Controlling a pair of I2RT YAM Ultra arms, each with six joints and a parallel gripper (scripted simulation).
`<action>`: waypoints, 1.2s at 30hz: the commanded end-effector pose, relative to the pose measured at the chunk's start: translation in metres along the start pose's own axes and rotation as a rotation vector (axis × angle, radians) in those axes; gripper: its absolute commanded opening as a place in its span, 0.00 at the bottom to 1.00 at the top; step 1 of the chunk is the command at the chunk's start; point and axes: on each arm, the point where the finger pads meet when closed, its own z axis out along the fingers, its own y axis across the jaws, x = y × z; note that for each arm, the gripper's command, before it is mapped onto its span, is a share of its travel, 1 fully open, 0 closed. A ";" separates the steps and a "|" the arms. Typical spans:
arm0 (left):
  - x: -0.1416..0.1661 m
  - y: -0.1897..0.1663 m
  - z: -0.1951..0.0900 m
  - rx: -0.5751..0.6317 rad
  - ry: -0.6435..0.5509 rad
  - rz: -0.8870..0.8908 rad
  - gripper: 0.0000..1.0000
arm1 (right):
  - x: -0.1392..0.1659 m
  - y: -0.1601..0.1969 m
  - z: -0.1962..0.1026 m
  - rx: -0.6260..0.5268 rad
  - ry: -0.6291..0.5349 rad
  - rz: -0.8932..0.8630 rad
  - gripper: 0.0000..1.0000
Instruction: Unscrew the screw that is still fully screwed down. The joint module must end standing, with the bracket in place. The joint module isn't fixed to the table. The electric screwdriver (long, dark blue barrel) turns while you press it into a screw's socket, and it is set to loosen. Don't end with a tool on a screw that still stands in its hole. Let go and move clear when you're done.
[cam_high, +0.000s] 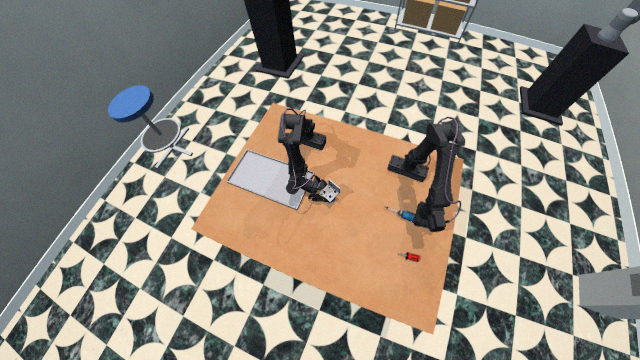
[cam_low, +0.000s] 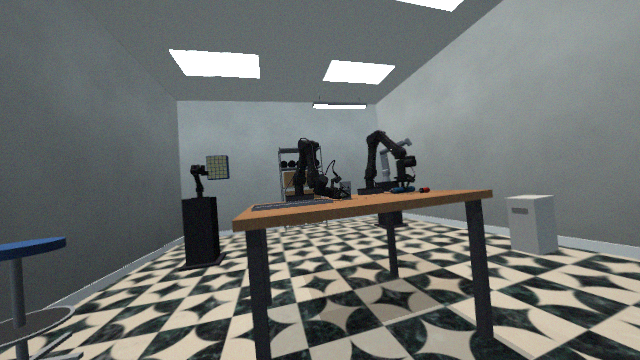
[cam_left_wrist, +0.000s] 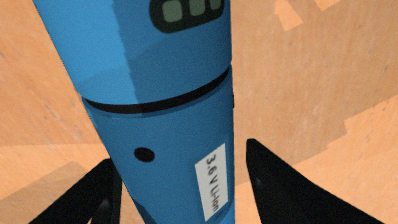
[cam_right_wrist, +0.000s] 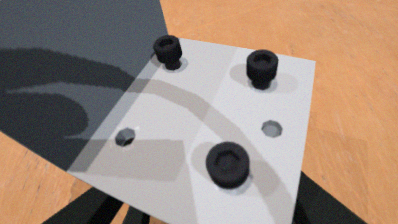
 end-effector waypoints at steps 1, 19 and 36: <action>0.000 -0.004 -0.004 0.014 -0.007 0.006 0.57 | -0.006 -0.003 0.000 -0.002 -0.010 -0.016 0.59; 0.000 -0.004 -0.004 0.014 -0.007 0.006 0.65 | -0.006 -0.003 0.000 -0.002 -0.010 -0.016 0.59; 0.000 -0.004 -0.004 0.014 -0.007 0.006 0.65 | -0.006 -0.003 0.000 -0.002 -0.010 -0.016 0.59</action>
